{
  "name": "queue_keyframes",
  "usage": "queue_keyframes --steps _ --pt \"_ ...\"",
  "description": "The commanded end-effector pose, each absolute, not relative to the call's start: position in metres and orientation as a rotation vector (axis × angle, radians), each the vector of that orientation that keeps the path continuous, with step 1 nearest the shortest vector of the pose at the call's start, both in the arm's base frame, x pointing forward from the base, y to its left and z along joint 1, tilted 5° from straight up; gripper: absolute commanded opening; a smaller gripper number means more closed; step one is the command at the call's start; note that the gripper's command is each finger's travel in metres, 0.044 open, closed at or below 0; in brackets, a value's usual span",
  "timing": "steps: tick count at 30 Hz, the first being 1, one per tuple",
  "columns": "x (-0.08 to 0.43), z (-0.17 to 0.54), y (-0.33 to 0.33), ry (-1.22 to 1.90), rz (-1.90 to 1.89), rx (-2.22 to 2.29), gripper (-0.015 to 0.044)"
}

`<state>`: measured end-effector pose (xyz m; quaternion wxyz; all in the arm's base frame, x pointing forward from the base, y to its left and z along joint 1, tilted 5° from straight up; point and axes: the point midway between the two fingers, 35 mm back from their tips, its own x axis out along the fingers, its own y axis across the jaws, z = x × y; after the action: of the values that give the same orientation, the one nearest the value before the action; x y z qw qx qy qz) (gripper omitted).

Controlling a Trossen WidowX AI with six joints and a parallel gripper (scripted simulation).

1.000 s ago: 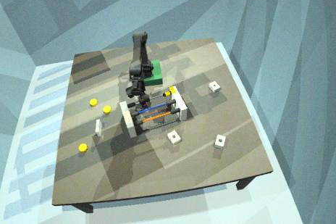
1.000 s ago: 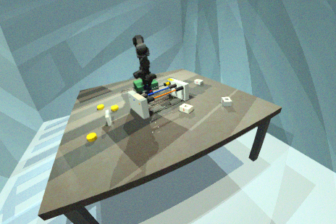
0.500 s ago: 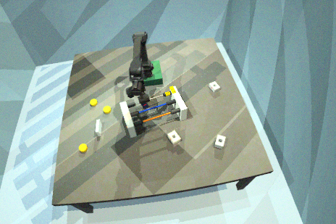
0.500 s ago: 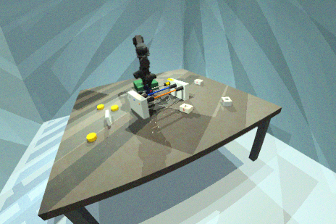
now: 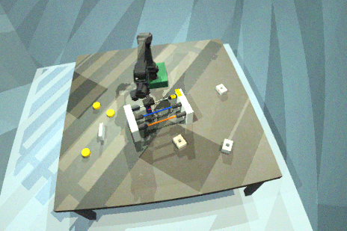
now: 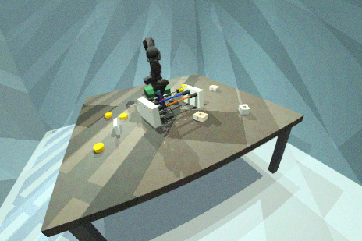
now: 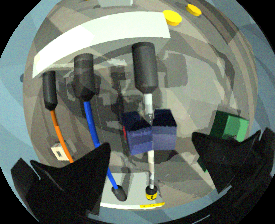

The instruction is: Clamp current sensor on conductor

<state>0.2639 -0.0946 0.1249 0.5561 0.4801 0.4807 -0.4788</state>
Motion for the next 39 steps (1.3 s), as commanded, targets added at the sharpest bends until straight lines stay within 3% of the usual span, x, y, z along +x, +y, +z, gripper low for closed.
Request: queue_keyframes --steps 1,5,31,39 --pt "0.264 0.123 -0.095 1.134 -1.130 1.134 0.0440" --pt "0.266 0.087 -0.095 1.133 -1.131 1.134 0.0440" --pt "0.269 0.055 -0.098 1.133 -1.131 1.134 0.0440" --pt "0.270 0.059 -0.098 1.130 -1.131 1.137 0.0387"
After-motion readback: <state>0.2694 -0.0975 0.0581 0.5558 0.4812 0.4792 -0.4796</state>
